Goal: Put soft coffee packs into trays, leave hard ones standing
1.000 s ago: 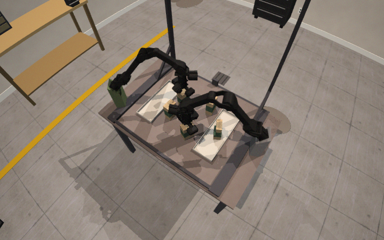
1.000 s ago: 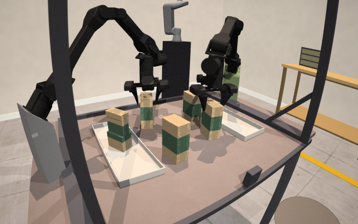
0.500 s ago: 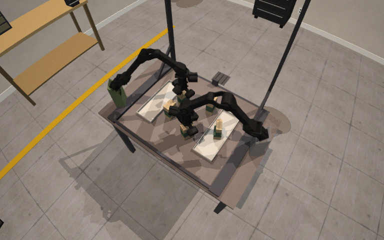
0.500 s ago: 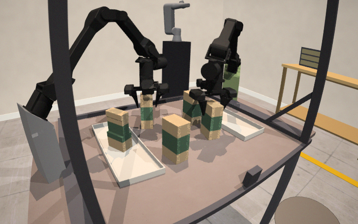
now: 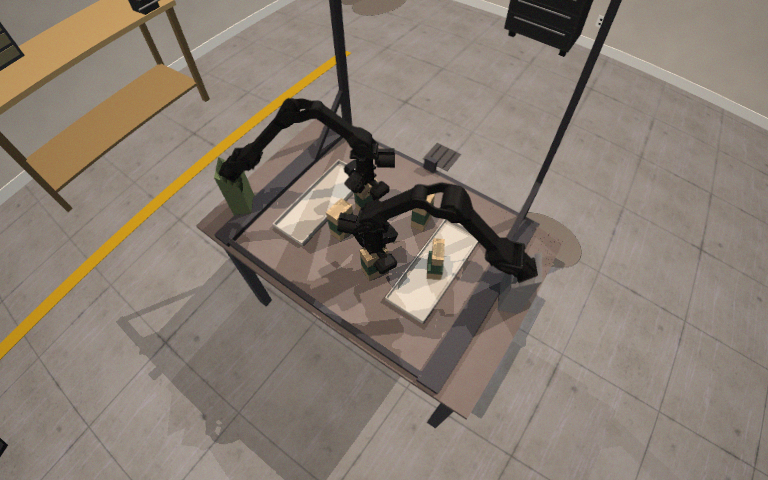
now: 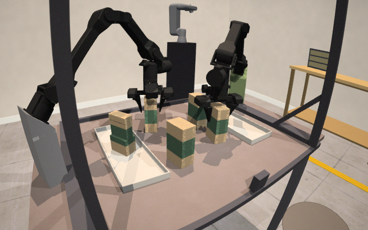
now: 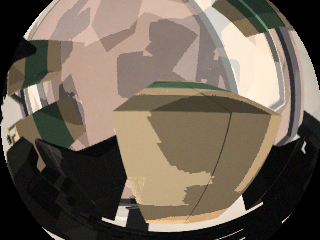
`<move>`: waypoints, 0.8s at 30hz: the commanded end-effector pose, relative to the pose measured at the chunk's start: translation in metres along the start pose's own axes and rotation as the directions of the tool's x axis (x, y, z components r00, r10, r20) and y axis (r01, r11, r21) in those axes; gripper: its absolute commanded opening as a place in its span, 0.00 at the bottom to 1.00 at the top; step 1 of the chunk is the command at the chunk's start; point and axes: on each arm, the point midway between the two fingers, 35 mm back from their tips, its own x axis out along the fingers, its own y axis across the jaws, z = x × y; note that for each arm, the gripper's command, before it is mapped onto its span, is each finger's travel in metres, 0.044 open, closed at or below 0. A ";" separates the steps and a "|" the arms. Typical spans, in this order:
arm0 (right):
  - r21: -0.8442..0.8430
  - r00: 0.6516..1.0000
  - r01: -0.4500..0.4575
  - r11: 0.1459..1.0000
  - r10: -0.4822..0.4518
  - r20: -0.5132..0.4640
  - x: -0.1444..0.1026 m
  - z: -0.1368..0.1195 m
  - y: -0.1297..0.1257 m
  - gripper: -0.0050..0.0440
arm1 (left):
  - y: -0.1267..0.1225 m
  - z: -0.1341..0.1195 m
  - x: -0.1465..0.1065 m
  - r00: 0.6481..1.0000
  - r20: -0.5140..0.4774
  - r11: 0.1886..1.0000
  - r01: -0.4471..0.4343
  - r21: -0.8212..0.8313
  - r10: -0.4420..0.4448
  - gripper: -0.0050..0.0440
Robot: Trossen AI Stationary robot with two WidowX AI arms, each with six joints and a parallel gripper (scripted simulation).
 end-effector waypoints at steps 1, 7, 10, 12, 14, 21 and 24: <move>0.001 1.000 -0.020 1.000 0.020 -0.013 -0.007 -0.004 0.003 0.87 | 0.004 -0.003 -0.008 1.000 -0.015 1.000 -0.020 0.003 0.020 0.86; 0.001 1.000 -0.020 1.000 0.020 -0.013 -0.007 -0.004 0.003 0.87 | 0.004 -0.003 -0.008 1.000 -0.015 1.000 -0.020 0.003 0.020 0.35; 0.001 1.000 -0.020 1.000 0.020 -0.013 -0.007 -0.004 0.003 0.87 | 0.004 -0.003 -0.008 1.000 -0.015 1.000 -0.020 0.003 0.020 0.35; 0.001 1.000 -0.020 1.000 0.020 -0.013 -0.007 -0.004 0.003 0.87 | 0.004 -0.003 -0.008 1.000 -0.015 1.000 -0.020 0.003 0.020 0.35; 0.001 1.000 -0.020 1.000 0.020 -0.013 -0.007 -0.004 0.003 0.87 | 0.004 -0.003 -0.008 1.000 -0.015 1.000 -0.020 0.003 0.020 0.35; 0.001 1.000 -0.020 1.000 0.020 -0.013 -0.007 -0.004 0.003 0.36 | 0.004 -0.003 -0.008 1.000 -0.015 1.000 -0.020 0.003 0.020 0.35; 0.001 1.000 -0.020 1.000 0.020 -0.013 -0.007 -0.004 0.003 0.36 | 0.004 -0.003 -0.008 1.000 -0.015 1.000 -0.020 0.003 0.020 0.35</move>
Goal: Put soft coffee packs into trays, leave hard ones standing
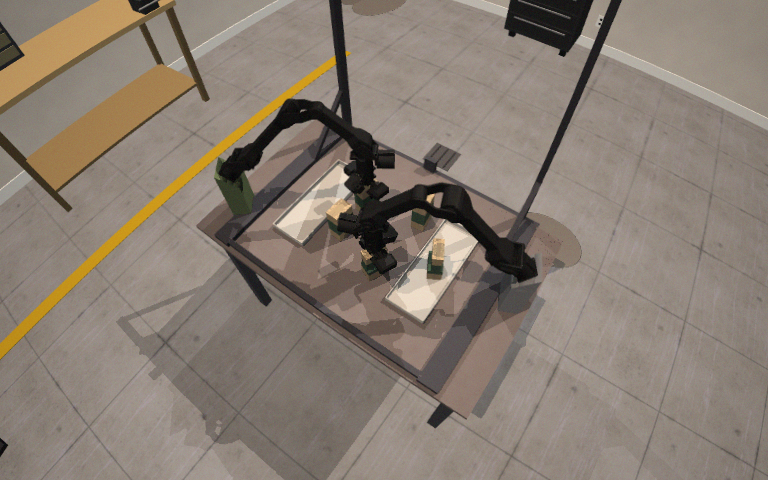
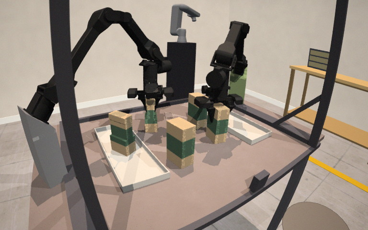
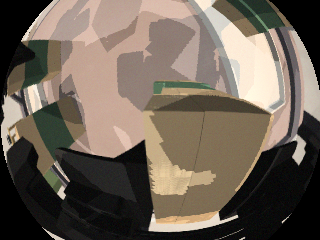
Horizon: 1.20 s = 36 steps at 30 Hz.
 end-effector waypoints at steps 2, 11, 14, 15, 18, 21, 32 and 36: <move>0.000 0.999 -0.027 1.000 0.027 -0.020 -0.011 -0.005 0.004 0.36 | 0.004 -0.003 -0.007 1.000 -0.014 1.000 -0.020 0.002 0.020 0.35; 0.000 0.999 -0.027 1.000 0.027 -0.020 -0.011 -0.005 0.004 0.36 | 0.004 -0.003 -0.007 1.000 -0.014 1.000 -0.020 0.002 0.020 0.35; 0.000 0.999 -0.027 1.000 0.027 -0.020 -0.011 -0.005 0.004 0.36 | 0.004 -0.003 -0.007 1.000 -0.014 1.000 -0.020 0.002 0.020 0.35; 0.000 0.999 -0.027 1.000 0.027 -0.020 -0.011 -0.005 0.004 0.36 | 0.004 -0.003 -0.007 1.000 -0.014 1.000 -0.020 0.002 0.020 0.35; 0.000 0.999 -0.027 1.000 0.027 -0.020 -0.011 -0.005 0.004 0.36 | 0.004 -0.003 -0.011 1.000 -0.014 1.000 -0.020 0.002 0.020 0.35; 0.000 0.999 -0.027 1.000 0.027 -0.020 -0.011 -0.005 0.004 0.36 | 0.003 -0.003 -0.017 1.000 -0.014 1.000 -0.020 0.002 0.020 0.35; 0.000 0.999 -0.027 1.000 0.027 -0.020 -0.011 -0.005 0.004 0.87 | 0.003 -0.003 -0.036 1.000 -0.014 1.000 -0.020 0.002 0.020 0.35; 0.000 0.999 -0.027 1.000 0.027 -0.020 -0.011 -0.005 0.004 0.87 | 0.003 -0.003 -0.044 1.000 -0.015 1.000 -0.020 0.002 0.020 0.35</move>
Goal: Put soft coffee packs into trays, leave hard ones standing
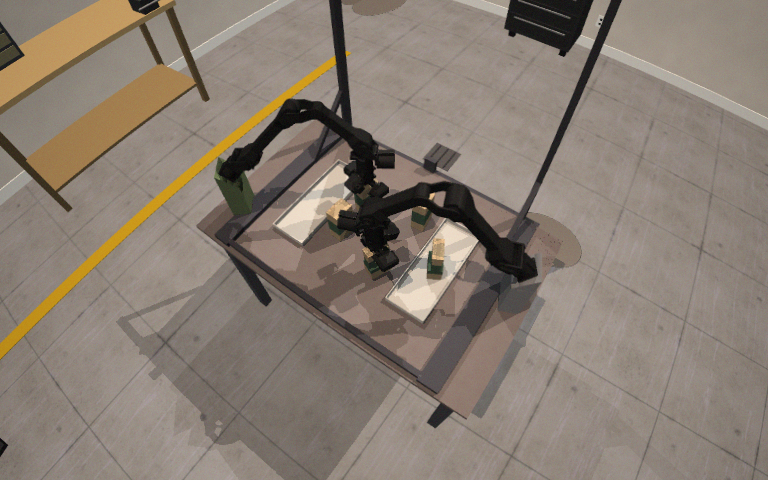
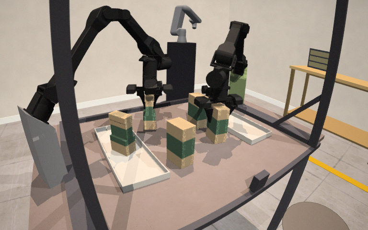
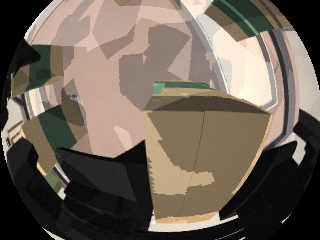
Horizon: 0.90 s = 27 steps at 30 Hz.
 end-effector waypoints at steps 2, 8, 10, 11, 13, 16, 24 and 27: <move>0.000 0.999 -0.026 1.000 0.026 -0.020 -0.011 -0.005 0.004 0.87 | 0.007 -0.008 -0.032 0.998 -0.040 0.999 -0.043 -0.001 0.042 0.35; 0.000 0.999 -0.026 1.000 0.026 -0.020 -0.011 -0.005 0.004 0.87 | 0.006 -0.007 -0.044 0.998 -0.040 0.999 -0.043 -0.001 0.043 0.35; 0.000 0.999 -0.026 1.000 0.026 -0.020 -0.011 -0.005 0.004 0.87 | 0.006 -0.007 -0.044 0.998 -0.040 0.999 -0.043 -0.001 0.043 0.35; 0.000 0.999 -0.026 1.000 0.026 -0.020 -0.011 -0.005 0.004 0.87 | 0.006 -0.007 -0.046 0.998 -0.040 0.999 -0.043 -0.001 0.043 0.35; 0.000 0.999 -0.026 1.000 0.026 -0.020 -0.011 -0.005 0.004 0.87 | 0.006 -0.007 -0.047 0.998 -0.040 0.999 -0.043 -0.001 0.043 0.35; 0.000 0.999 -0.026 1.000 0.026 -0.020 -0.011 -0.005 0.004 0.87 | 0.006 -0.007 -0.047 0.998 -0.040 0.999 -0.043 -0.001 0.043 0.35; 0.000 0.999 -0.026 1.000 0.026 -0.020 -0.011 -0.005 0.004 0.87 | 0.006 -0.007 -0.047 0.998 -0.040 0.999 -0.043 -0.001 0.043 0.35; 0.000 0.999 -0.026 1.000 0.026 -0.020 -0.011 -0.005 0.004 0.87 | 0.006 -0.007 -0.047 0.998 -0.040 0.999 -0.043 -0.001 0.043 0.35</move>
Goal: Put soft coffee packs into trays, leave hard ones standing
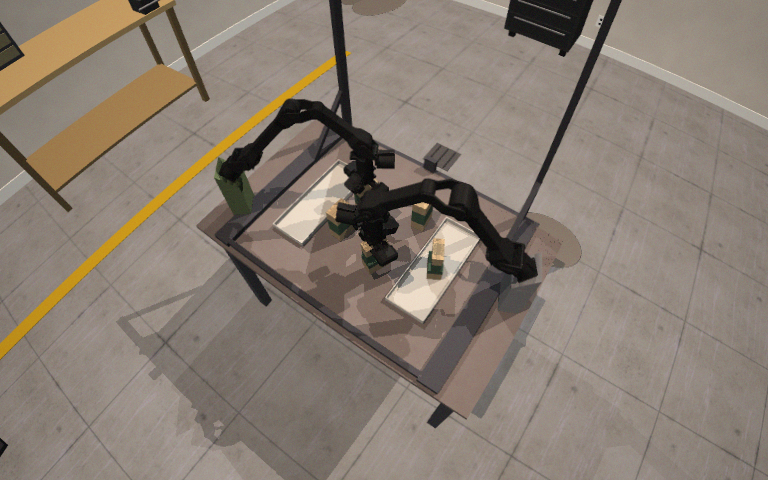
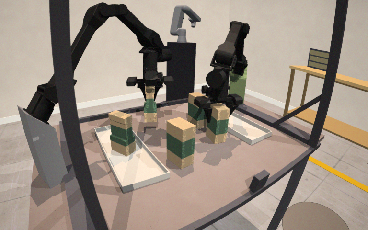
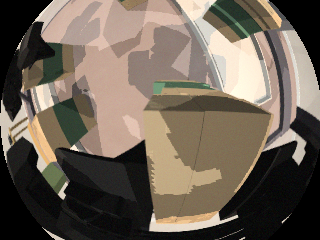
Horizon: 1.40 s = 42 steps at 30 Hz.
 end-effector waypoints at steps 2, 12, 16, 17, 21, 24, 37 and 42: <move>0.000 0.999 -0.026 1.000 0.026 -0.020 -0.011 -0.005 0.004 0.87 | 0.004 -0.005 -0.014 0.999 -0.028 1.000 -0.025 -0.004 0.025 0.35; -0.001 0.999 -0.027 1.000 0.027 -0.020 -0.090 -0.004 0.002 0.87 | 0.004 -0.005 -0.014 0.999 -0.028 1.000 -0.025 -0.004 0.025 0.35; -0.001 0.999 -0.027 1.000 0.027 -0.020 -0.090 -0.004 0.002 0.87 | 0.004 -0.005 -0.014 0.999 -0.028 1.000 -0.025 -0.004 0.025 0.35; -0.001 0.999 -0.027 1.000 0.027 -0.020 -0.090 -0.004 0.002 0.87 | 0.004 -0.005 -0.014 0.999 -0.028 1.000 -0.025 -0.004 0.025 0.35; -0.001 0.999 -0.027 1.000 0.027 -0.020 -0.090 -0.004 0.002 0.87 | -0.004 -0.002 -0.013 0.999 -0.028 1.000 -0.024 -0.004 0.024 0.35; -0.001 0.999 -0.027 1.000 0.027 -0.020 -0.090 -0.004 0.002 0.87 | -0.015 0.003 -0.013 0.999 -0.027 1.000 -0.024 -0.004 0.024 0.35; 0.002 1.000 -0.023 1.000 0.023 -0.020 -0.089 0.007 -0.046 0.87 | -0.055 0.020 -0.011 0.999 -0.027 1.000 -0.021 -0.003 0.021 0.35; 0.004 1.000 -0.020 1.000 0.020 -0.020 -0.089 0.015 -0.087 0.87 | -0.074 0.028 -0.010 0.999 -0.026 1.000 -0.020 -0.002 0.020 0.35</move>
